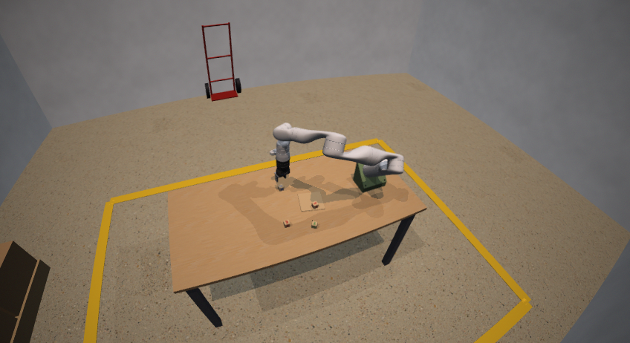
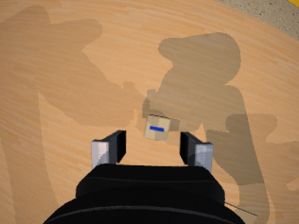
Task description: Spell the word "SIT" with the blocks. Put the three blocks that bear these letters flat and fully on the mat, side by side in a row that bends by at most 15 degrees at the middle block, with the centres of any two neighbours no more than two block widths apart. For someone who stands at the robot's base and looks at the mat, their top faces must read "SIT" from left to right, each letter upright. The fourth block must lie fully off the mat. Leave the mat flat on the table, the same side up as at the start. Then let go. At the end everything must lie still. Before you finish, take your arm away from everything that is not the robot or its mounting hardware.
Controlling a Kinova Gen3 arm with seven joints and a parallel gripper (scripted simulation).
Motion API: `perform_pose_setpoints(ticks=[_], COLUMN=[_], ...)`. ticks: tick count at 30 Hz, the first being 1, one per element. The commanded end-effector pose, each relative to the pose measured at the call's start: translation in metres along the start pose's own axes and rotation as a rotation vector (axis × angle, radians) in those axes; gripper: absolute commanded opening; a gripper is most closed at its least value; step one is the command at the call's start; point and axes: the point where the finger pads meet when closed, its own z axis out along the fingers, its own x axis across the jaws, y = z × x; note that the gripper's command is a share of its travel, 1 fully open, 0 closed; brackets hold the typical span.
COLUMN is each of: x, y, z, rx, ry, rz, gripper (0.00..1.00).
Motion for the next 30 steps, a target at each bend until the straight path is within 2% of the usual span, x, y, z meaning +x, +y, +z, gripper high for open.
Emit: perform_pose_setpoints(ticks=[1, 15, 30], x=[0.0001, 0.0016, 0.0026], y=[-0.0016, -0.0043, -0.0047], z=[0.0005, 0.0027, 0.0034], rx=[-0.001, -0.002, -0.002], ry=[0.002, 0.012, 0.015], rz=[0.031, 0.133, 0.156], gripper=[1.0, 1.0, 1.0])
